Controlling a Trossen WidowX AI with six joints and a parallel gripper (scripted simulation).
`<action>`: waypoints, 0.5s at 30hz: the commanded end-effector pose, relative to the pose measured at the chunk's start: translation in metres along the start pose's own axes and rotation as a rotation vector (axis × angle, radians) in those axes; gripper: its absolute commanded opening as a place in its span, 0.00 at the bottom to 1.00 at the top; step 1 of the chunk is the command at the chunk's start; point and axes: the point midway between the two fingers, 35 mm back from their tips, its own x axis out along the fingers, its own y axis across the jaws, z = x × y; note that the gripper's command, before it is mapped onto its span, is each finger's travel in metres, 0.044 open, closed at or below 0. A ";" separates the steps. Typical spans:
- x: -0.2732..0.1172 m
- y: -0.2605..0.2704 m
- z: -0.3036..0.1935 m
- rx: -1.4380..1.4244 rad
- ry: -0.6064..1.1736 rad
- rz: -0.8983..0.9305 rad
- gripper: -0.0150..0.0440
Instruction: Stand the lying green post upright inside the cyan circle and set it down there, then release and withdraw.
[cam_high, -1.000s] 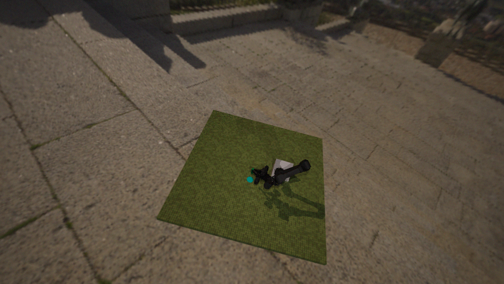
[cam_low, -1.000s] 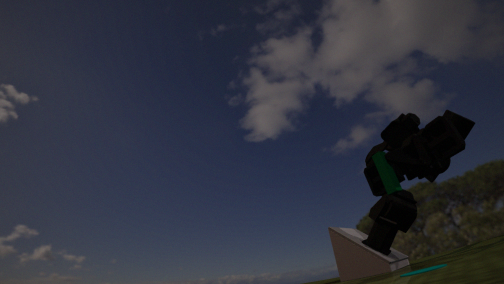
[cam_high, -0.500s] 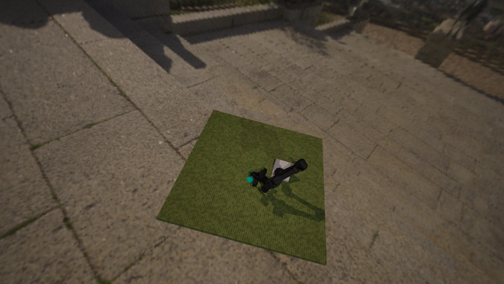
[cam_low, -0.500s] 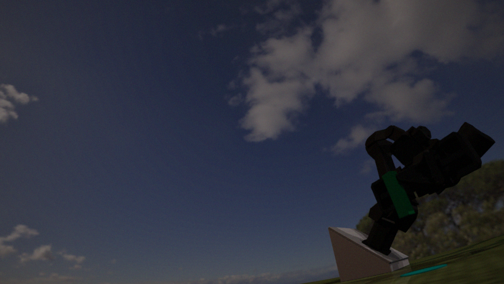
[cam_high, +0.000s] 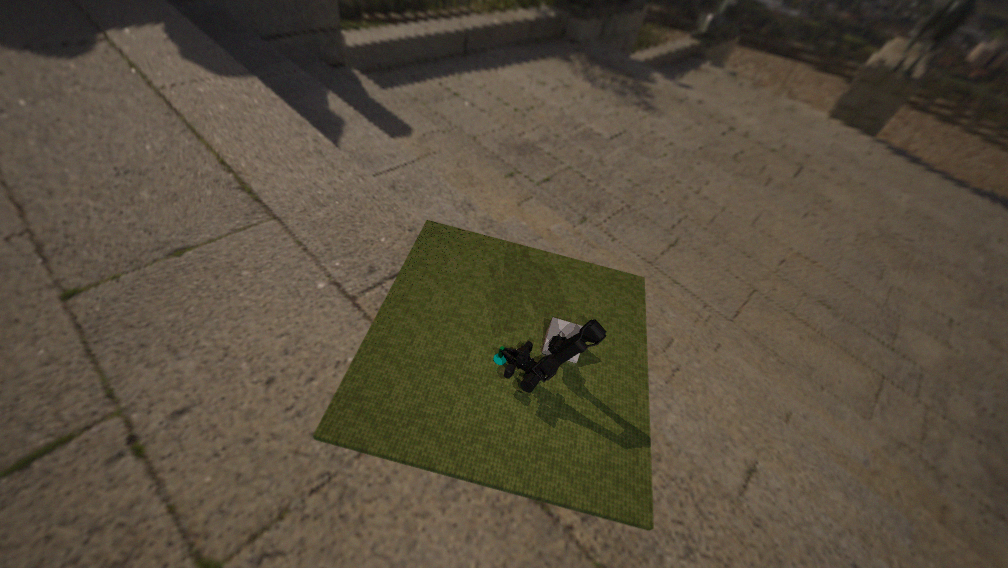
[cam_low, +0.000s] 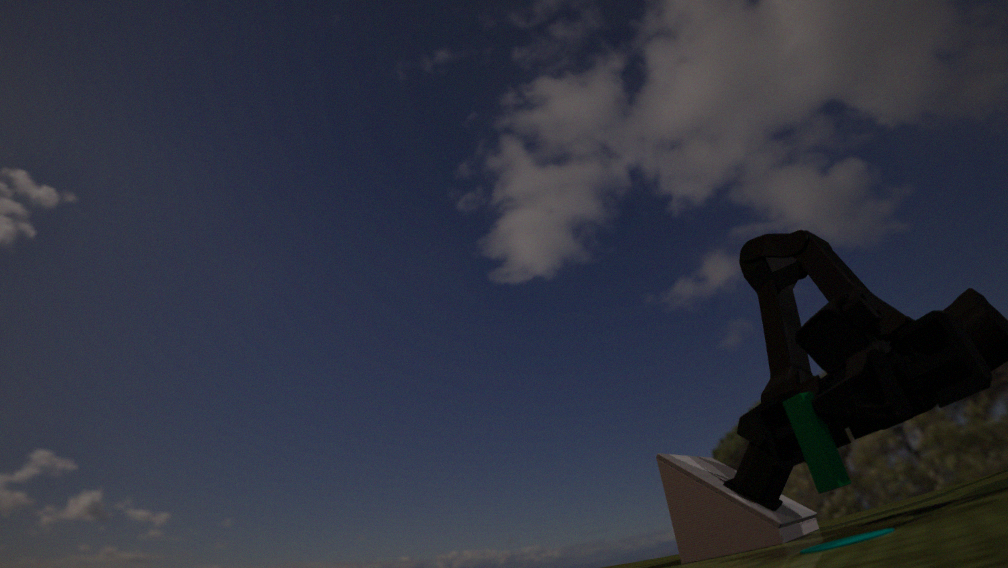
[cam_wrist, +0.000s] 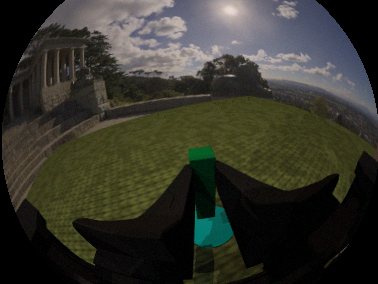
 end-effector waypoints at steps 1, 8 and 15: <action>0.000 -0.005 -0.010 -0.004 -0.008 -0.001 0.29; 0.001 -0.005 -0.019 -0.003 -0.009 0.002 0.29; 0.003 -0.006 -0.032 -0.002 -0.003 0.003 0.29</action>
